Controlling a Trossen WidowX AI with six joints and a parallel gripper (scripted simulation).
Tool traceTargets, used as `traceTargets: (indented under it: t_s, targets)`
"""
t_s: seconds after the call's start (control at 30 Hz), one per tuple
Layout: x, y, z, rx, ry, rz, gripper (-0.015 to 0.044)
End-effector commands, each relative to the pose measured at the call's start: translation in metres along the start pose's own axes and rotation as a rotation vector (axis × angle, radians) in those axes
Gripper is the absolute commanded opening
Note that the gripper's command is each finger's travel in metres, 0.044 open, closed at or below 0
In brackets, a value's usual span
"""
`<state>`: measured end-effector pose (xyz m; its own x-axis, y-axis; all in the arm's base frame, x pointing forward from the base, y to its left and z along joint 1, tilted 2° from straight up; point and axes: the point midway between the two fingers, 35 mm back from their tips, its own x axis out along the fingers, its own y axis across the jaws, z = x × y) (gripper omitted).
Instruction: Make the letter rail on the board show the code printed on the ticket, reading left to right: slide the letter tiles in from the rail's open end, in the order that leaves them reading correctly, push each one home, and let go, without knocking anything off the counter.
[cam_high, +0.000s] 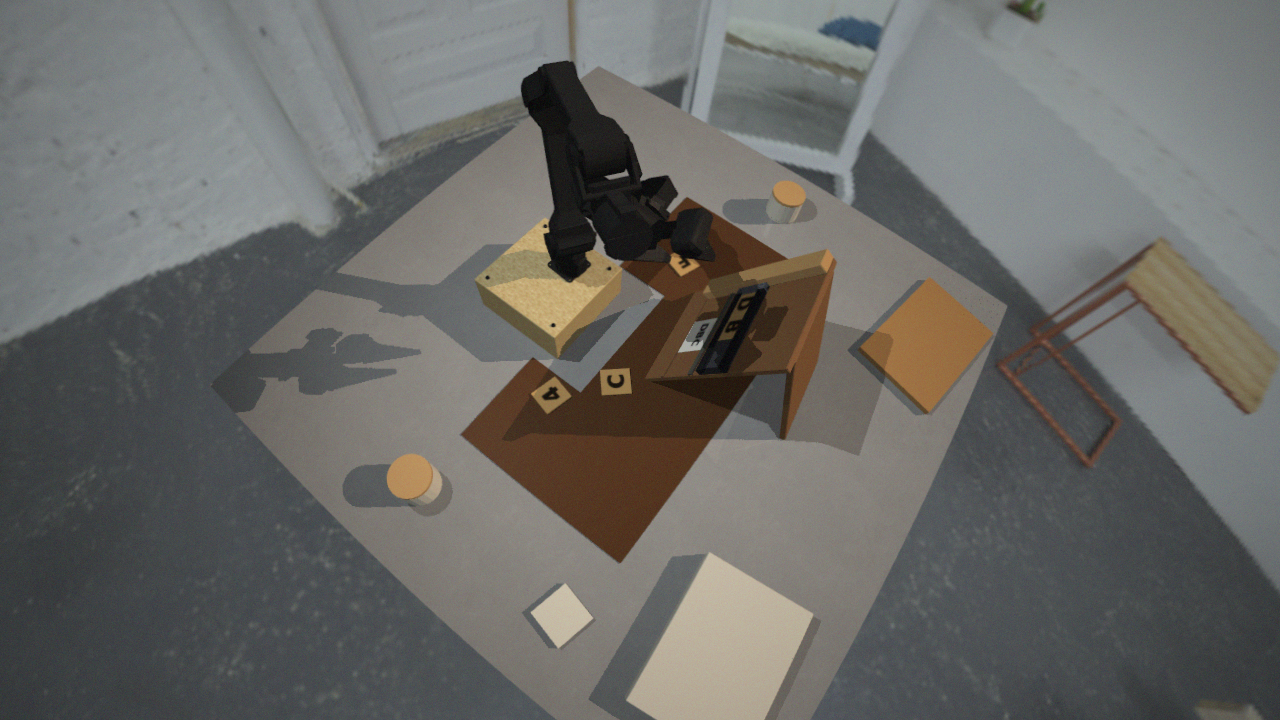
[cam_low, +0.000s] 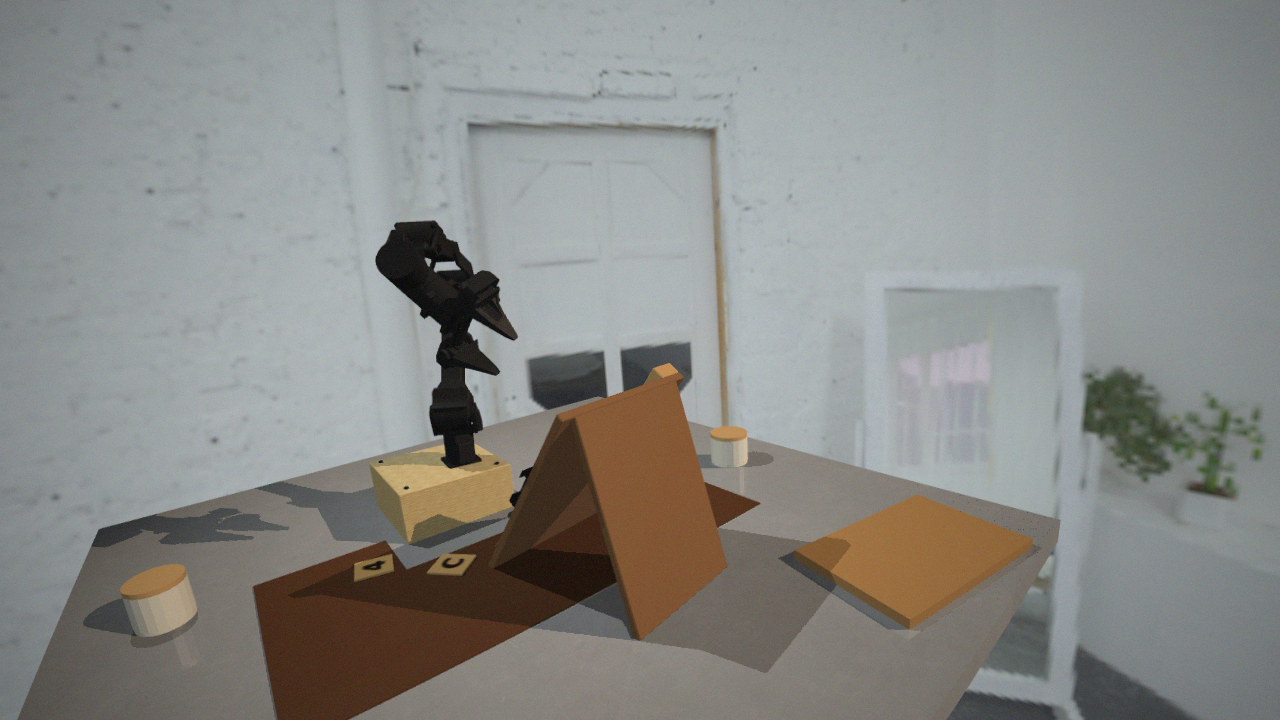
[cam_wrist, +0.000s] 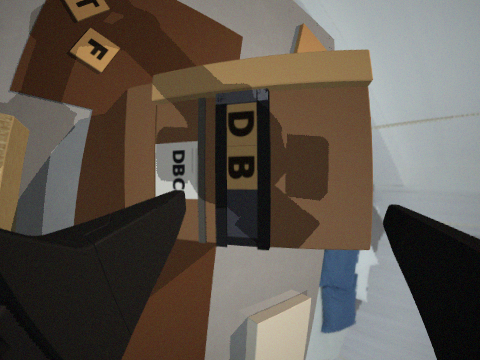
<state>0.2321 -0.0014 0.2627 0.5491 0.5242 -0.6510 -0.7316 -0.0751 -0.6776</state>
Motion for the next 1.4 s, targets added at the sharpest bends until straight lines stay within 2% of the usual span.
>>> traceTargets:
  t_s: [0.0,0.03,0.1,0.17,0.4,0.6,0.7,1.0,1.37]
  targets:
    - [0.000,0.000,0.000,-0.006,-0.002,-0.002,0.0440]
    - [0.000,0.000,0.000,-0.006,-0.002,-0.002,0.0440]
    - [0.002,0.002,-0.004,0.061,0.005,0.008,0.0387]
    - [0.009,0.008,-0.014,0.248,0.028,0.035,0.0340]
    - [0.035,0.032,-0.053,0.959,0.160,0.097,0.0340]
    - [0.056,0.058,-0.082,1.557,0.320,0.085,0.0340]
    - [0.065,0.072,-0.095,1.822,0.409,0.055,0.0340]
    - [0.080,0.099,-0.119,2.320,0.594,-0.073,0.0340]
    - [0.094,0.134,-0.144,2.885,0.819,-0.372,0.0340]
